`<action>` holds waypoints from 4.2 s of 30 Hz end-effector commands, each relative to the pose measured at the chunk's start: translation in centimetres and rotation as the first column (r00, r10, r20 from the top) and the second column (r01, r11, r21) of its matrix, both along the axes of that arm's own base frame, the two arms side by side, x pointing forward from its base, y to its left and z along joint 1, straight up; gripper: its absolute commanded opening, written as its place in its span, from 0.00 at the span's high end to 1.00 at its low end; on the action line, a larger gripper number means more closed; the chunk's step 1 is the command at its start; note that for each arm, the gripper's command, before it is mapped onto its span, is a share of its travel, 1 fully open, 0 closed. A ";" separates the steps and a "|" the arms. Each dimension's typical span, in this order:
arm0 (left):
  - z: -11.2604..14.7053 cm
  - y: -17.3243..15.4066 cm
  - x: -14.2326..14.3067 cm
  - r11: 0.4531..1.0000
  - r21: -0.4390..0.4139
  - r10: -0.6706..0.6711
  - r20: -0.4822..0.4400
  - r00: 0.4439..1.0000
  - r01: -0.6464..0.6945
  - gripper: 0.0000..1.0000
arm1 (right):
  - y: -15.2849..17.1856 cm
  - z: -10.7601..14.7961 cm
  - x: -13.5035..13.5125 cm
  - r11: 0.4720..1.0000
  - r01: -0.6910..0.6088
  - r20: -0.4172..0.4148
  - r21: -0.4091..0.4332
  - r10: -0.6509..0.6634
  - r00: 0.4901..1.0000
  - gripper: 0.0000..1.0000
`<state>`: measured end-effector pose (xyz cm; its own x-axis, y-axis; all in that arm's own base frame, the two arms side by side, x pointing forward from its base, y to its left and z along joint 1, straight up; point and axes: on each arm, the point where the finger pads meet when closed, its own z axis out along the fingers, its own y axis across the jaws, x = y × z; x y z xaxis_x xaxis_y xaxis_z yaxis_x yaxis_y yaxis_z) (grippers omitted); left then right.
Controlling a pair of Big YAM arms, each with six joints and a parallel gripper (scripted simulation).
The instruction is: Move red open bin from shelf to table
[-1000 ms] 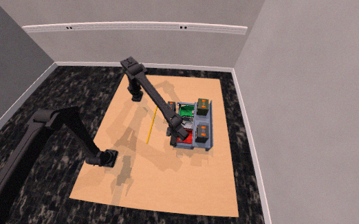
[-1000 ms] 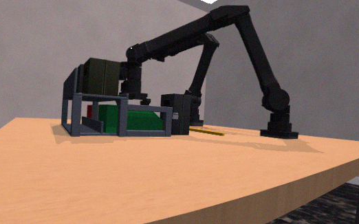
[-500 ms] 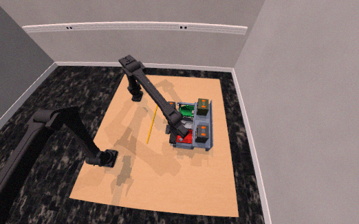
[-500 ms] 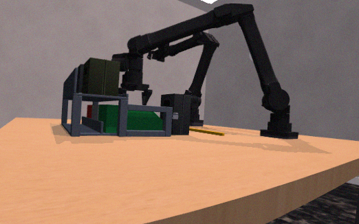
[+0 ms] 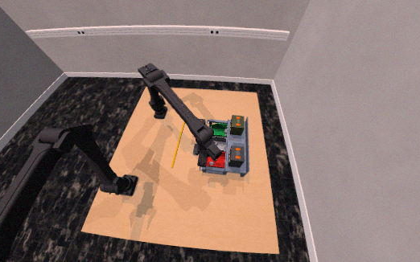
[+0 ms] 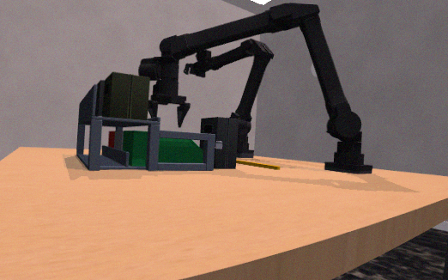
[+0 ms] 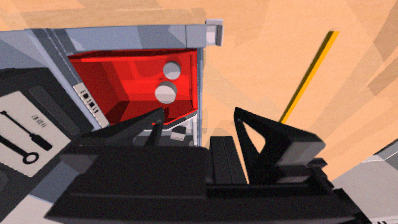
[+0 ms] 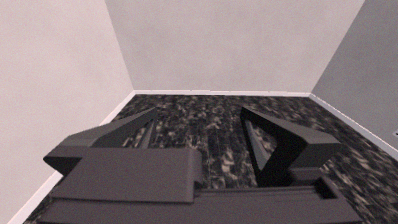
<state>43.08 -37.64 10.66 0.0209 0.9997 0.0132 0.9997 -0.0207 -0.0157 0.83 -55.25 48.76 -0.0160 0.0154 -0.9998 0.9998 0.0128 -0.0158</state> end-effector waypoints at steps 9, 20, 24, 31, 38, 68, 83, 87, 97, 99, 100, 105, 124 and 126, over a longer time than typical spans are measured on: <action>4.8 -1.7 1.9 0.998 -0.064 0.013 0.069 0.998 -0.008 0.10 | 0.8 1.3 -0.6 1.000 0.007 0.016 -0.015 -0.007 1.000 0.00; 4.8 -1.9 2.2 0.998 -0.067 0.014 0.073 0.997 -0.009 0.10 | 0.8 1.3 -0.6 1.000 0.007 0.016 -0.015 -0.007 1.000 0.00; 4.8 -1.9 2.3 0.998 -0.067 0.014 0.072 0.997 -0.009 0.10 | 0.8 1.3 -0.6 1.000 0.007 0.016 -0.015 -0.007 1.000 0.00; 4.6 -1.9 2.4 0.998 -0.064 0.014 0.070 0.997 -0.010 0.10 | 0.8 1.3 -0.6 1.000 0.007 0.016 -0.015 -0.007 1.000 0.00; 4.4 -2.0 2.5 0.998 -0.064 0.015 0.069 0.997 -0.010 0.10 | 0.8 1.3 -0.6 1.000 0.007 0.016 -0.015 -0.007 1.000 0.00; 3.4 -1.8 2.7 0.999 -0.051 0.017 0.054 0.998 -0.014 1.00 | 0.8 1.3 -0.6 1.000 0.007 0.016 -0.015 -0.007 1.000 0.00; 3.3 -1.8 2.7 0.999 -0.050 0.019 0.053 0.998 -0.016 1.00 | 0.8 1.3 -0.6 1.000 0.007 0.016 -0.015 -0.007 1.000 0.00; 4.9 -2.0 2.5 0.998 -0.069 0.016 0.075 0.997 -0.010 0.10 | 0.8 1.3 -0.6 1.000 0.007 0.016 -0.015 -0.007 1.000 0.00; 4.8 -1.9 2.6 0.998 -0.068 0.016 0.074 0.997 -0.011 0.10 | 0.8 1.3 -0.6 1.000 0.007 0.016 -0.015 -0.007 1.000 0.00; 4.8 -1.9 2.6 0.998 -0.068 0.017 0.073 0.997 -0.012 0.10 | 0.8 1.3 -0.6 1.000 0.007 0.016 -0.015 -0.007 1.000 0.00; 4.8 -1.9 2.6 0.998 -0.068 0.017 0.073 0.997 -0.012 0.10 | 0.8 1.3 -0.6 1.000 0.007 0.016 -0.015 -0.007 1.000 0.00; 4.7 -1.9 2.6 0.998 -0.067 0.017 0.072 0.997 -0.012 0.10 | 0.8 1.3 -0.6 1.000 0.007 0.016 -0.015 -0.007 1.000 0.00; 4.5 -1.8 2.7 0.998 -0.066 0.019 0.071 0.997 -0.014 0.10 | 0.8 1.3 -0.6 1.000 0.007 0.016 -0.015 -0.007 1.000 0.00; 4.4 -1.9 2.8 0.998 -0.067 0.019 0.072 0.997 -0.014 0.10 | 0.8 1.3 -0.6 1.000 0.007 0.016 -0.015 -0.007 1.000 0.00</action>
